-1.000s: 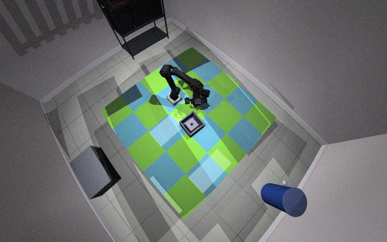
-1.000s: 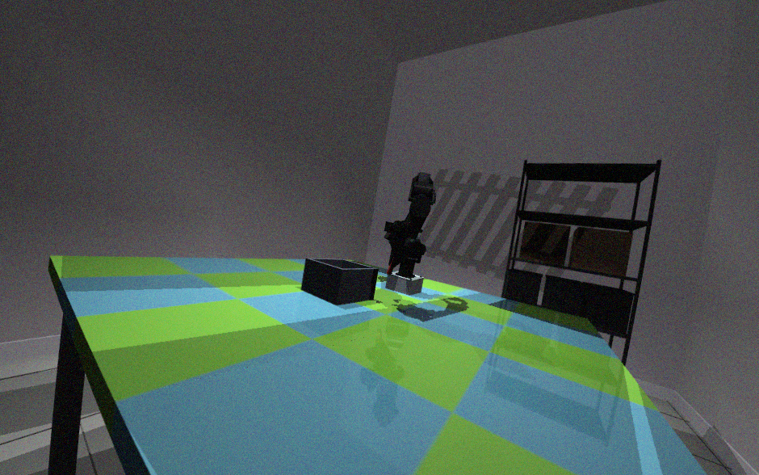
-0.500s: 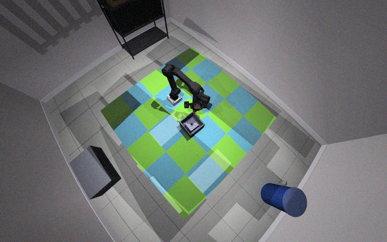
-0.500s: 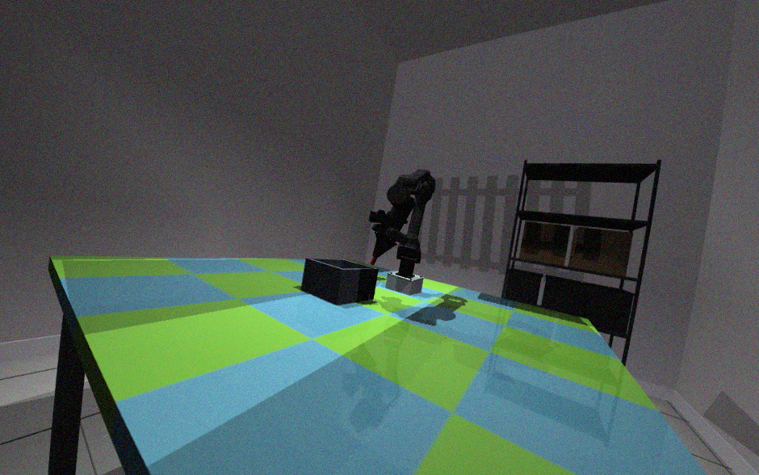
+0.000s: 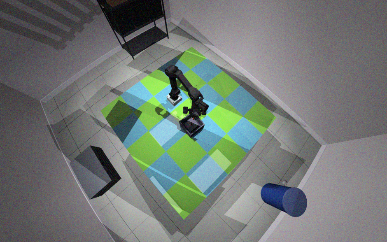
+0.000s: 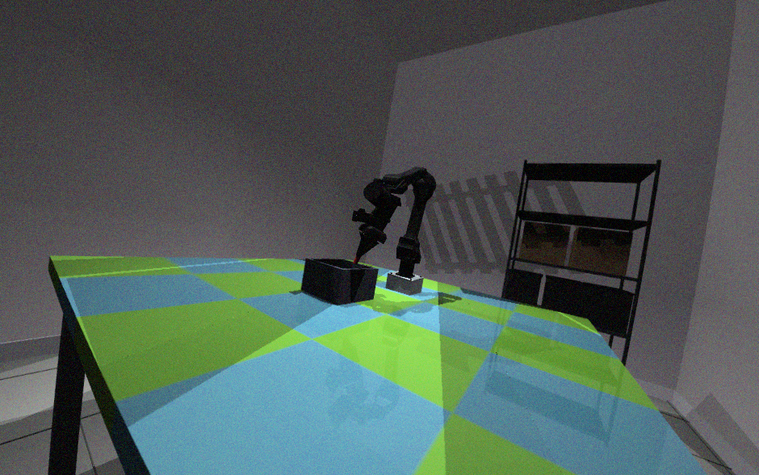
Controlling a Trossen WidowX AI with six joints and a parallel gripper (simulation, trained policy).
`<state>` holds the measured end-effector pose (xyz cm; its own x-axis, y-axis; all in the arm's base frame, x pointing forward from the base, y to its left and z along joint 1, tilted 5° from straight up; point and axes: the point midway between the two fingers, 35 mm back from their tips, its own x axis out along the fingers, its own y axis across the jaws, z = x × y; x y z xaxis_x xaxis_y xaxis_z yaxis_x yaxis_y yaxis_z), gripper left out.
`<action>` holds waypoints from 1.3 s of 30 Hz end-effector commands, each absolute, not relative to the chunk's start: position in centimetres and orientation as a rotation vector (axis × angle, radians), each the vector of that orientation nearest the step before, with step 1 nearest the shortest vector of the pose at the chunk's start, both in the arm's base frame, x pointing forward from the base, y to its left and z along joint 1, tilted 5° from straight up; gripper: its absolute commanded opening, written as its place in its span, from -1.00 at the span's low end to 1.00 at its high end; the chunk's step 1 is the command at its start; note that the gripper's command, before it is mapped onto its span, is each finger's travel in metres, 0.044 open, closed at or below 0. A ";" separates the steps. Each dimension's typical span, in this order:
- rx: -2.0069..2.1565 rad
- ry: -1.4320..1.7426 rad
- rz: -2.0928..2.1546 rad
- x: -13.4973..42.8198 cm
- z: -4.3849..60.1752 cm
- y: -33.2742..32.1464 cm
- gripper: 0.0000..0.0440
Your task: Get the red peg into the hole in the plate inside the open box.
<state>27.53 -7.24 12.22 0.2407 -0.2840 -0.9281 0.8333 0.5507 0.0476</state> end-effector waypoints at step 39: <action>0.589 1.221 -0.845 31.6 7.1 -12.6 -0.31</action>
